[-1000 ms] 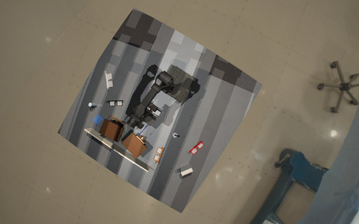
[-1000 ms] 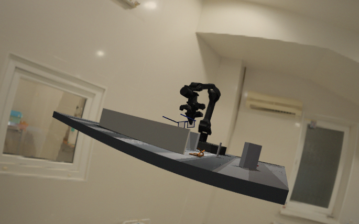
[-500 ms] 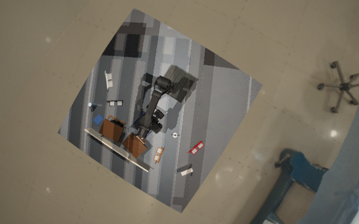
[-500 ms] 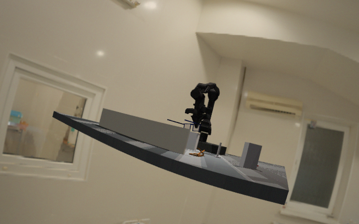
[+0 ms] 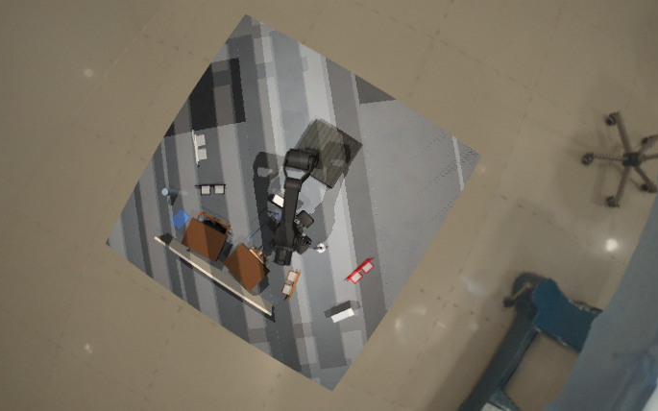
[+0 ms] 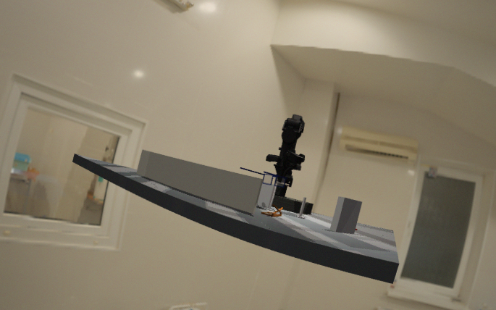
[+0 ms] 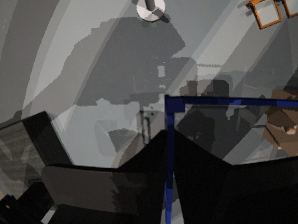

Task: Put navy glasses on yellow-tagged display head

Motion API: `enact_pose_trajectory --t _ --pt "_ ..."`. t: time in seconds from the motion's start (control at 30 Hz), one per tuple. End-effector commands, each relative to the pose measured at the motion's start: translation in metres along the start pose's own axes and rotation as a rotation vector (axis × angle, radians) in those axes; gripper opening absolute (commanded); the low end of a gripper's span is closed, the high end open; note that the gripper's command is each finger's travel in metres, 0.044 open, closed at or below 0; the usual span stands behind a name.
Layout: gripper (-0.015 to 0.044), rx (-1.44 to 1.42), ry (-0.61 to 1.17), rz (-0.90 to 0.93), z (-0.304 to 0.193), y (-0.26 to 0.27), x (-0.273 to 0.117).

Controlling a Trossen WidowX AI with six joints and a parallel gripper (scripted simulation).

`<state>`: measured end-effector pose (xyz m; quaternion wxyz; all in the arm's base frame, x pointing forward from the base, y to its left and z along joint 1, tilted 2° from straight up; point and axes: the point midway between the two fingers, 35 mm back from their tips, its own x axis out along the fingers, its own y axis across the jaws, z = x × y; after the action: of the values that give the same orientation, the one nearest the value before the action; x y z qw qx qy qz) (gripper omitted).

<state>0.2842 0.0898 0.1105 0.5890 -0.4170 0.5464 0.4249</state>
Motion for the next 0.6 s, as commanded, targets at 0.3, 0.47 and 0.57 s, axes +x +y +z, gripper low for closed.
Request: enact_pose_trajectory --t 0.3,0.47,0.57 --pt "0.0000 0.013 0.034 -0.014 0.003 -0.002 0.011" --pt "0.0000 0.013 0.024 -0.006 0.004 -0.002 0.014" --pt "0.0000 0.013 0.017 -0.005 0.004 -0.002 0.017"
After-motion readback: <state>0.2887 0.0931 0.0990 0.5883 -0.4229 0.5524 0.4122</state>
